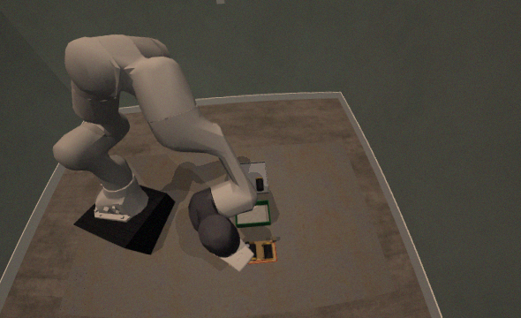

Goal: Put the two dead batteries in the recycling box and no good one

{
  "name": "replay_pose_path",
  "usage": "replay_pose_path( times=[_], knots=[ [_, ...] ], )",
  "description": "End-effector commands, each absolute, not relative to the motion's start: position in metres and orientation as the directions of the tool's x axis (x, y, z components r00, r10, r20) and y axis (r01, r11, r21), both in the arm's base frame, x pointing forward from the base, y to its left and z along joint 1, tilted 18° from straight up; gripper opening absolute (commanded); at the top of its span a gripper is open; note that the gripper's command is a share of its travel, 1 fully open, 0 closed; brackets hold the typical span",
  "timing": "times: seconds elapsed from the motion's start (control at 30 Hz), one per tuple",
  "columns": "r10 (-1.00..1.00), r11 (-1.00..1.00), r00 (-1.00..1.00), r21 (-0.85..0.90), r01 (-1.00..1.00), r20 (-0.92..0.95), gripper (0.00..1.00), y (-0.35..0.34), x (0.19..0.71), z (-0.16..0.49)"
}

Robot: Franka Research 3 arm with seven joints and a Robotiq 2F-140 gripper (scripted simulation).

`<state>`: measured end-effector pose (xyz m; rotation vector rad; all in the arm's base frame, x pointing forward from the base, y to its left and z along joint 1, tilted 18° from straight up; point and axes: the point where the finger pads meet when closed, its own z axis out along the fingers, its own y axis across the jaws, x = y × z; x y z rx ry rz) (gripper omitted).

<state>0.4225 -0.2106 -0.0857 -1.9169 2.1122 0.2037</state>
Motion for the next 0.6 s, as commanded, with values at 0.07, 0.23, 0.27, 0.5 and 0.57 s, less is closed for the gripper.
replay_pose_path(
  times=[0.07,0.23,0.27,0.5,0.57],
  knots=[
    [-0.956,0.097,-0.065,-0.100,-0.990,-0.287,0.29,-0.2155,0.4262,-0.0862],
    [-0.956,0.097,-0.065,-0.099,-0.990,-0.287,0.29,-0.2143,0.4267,-0.0902],
    [-0.956,0.097,-0.065,-0.099,-0.990,-0.287,0.29,-0.2139,0.4269,-0.0918],
    [-0.956,0.097,-0.065,-0.099,-0.990,-0.287,0.29,-0.2127,0.4274,-0.0957],
    [-0.956,0.097,-0.065,-0.099,-0.990,-0.287,0.29,-0.2127,0.4274,-0.0957]
  ],
)
